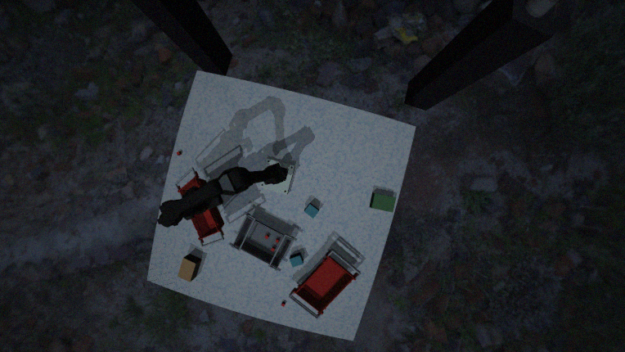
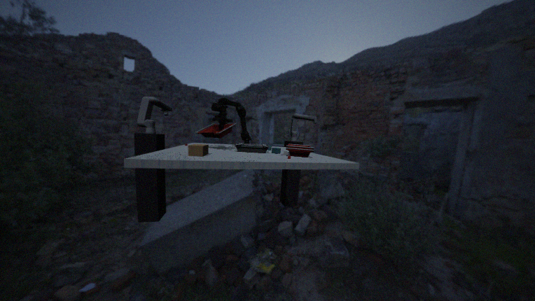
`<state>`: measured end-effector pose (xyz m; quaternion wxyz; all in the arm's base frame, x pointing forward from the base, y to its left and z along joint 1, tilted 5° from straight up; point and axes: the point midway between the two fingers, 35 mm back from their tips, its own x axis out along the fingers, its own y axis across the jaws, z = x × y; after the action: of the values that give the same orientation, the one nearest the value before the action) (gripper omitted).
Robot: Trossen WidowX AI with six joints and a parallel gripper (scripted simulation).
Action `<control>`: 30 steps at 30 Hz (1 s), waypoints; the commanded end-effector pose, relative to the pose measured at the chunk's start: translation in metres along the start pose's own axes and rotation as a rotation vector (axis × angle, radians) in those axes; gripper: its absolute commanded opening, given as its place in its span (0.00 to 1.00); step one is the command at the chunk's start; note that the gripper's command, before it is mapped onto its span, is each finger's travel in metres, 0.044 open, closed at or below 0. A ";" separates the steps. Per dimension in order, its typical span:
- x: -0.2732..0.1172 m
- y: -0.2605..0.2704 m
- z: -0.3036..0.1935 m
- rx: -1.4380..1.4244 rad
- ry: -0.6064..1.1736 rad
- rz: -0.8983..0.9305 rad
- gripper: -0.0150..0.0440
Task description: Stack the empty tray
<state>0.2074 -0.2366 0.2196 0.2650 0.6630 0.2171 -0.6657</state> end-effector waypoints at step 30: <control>-0.003 -0.020 -0.117 -0.265 0.002 0.015 0.25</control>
<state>0.2788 -0.1526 0.2128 0.3423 0.6238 0.3012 -0.6348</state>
